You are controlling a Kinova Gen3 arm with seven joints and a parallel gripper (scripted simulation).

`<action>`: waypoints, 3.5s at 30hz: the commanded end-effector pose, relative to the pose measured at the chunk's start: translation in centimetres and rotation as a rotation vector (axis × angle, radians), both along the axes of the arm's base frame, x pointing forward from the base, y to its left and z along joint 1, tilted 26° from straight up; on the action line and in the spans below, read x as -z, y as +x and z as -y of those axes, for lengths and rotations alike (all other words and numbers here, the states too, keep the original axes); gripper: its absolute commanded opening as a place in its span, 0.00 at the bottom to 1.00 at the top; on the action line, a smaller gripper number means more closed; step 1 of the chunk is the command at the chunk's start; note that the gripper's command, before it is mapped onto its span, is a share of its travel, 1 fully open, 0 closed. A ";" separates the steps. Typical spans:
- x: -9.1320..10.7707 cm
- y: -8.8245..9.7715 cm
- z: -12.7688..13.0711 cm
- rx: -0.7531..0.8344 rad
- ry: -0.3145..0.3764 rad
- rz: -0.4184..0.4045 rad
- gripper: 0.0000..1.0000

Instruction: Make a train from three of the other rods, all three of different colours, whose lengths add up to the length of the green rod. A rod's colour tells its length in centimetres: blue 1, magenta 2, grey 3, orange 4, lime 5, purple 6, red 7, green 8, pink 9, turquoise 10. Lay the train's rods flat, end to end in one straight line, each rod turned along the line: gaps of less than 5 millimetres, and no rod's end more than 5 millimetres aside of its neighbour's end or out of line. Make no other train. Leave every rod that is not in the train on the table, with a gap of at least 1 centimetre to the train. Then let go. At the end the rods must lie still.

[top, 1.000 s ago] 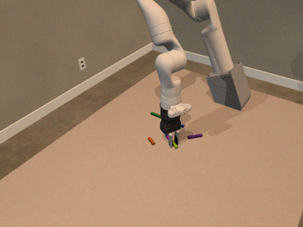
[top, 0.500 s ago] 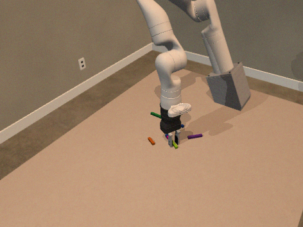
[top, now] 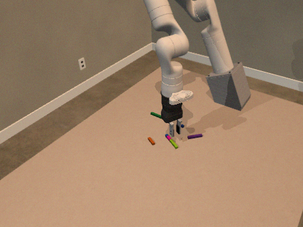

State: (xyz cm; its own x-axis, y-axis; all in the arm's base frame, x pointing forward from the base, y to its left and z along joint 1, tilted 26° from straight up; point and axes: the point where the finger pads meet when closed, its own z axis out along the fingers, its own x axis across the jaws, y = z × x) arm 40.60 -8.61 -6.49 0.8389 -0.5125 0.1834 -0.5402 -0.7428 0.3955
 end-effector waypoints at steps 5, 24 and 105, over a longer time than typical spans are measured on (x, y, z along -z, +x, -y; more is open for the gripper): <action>-2.8 0.8 -1.0 -0.001 0.001 0.020 0.54; -3.5 0.9 -1.4 -0.001 0.001 0.020 1.00; -11.7 1.3 -5.3 -0.001 0.001 0.020 1.00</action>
